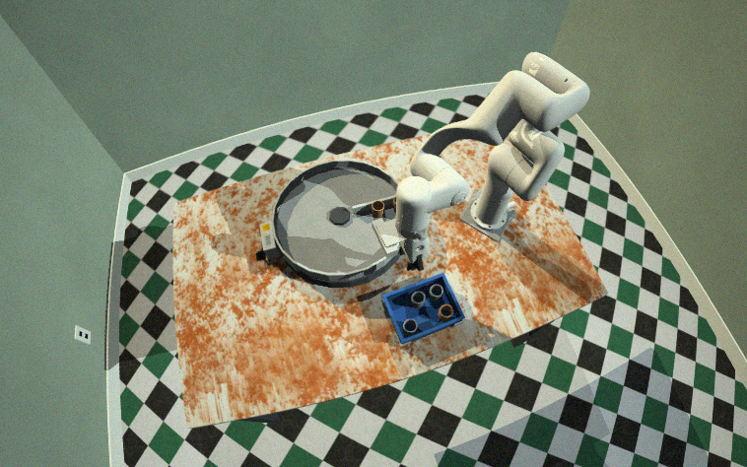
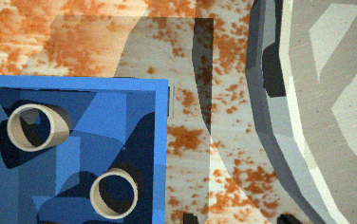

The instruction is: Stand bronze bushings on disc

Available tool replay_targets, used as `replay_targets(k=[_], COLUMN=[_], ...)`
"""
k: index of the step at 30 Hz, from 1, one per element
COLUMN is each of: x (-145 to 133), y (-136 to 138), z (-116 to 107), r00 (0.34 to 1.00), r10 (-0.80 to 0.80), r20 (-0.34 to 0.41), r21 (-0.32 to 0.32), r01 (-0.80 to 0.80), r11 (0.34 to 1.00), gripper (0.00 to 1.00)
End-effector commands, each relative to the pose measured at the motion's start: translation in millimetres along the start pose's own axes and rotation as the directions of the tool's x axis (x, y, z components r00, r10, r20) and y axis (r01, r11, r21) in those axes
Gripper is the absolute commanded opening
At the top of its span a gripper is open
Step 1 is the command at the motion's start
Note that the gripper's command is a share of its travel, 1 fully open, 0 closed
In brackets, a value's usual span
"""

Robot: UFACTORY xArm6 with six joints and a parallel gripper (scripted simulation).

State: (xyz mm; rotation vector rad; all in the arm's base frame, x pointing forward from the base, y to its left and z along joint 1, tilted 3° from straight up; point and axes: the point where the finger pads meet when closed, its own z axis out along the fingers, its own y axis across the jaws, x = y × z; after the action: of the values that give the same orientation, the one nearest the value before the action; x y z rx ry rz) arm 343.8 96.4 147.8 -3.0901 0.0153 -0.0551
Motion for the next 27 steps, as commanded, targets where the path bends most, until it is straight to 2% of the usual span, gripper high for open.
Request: replay_targets(k=[1,8,10,23,27], x=[-8.5,-20.0,-20.0,-36.6,-38.3], y=[-32.0,-67.1,-67.1,-116.9,-122.3], z=[-0.8,0.0,0.0,1.0,1.1], r00=[0.988,0.951,0.951,0.857,0.844], r10=[0.151,0.307,0.307,0.515,0.536], r20=[-0.011,-0.015,-0.015,-0.019,-0.019], r21=[-0.022,-0.02,-0.02,-0.016,-0.016], r01=[-0.151,-0.308,-0.308,-0.515,-0.536], r11=[0.988,0.951,0.951,0.857,0.844], gripper=[0.48,0.48,0.48,0.48,0.48])
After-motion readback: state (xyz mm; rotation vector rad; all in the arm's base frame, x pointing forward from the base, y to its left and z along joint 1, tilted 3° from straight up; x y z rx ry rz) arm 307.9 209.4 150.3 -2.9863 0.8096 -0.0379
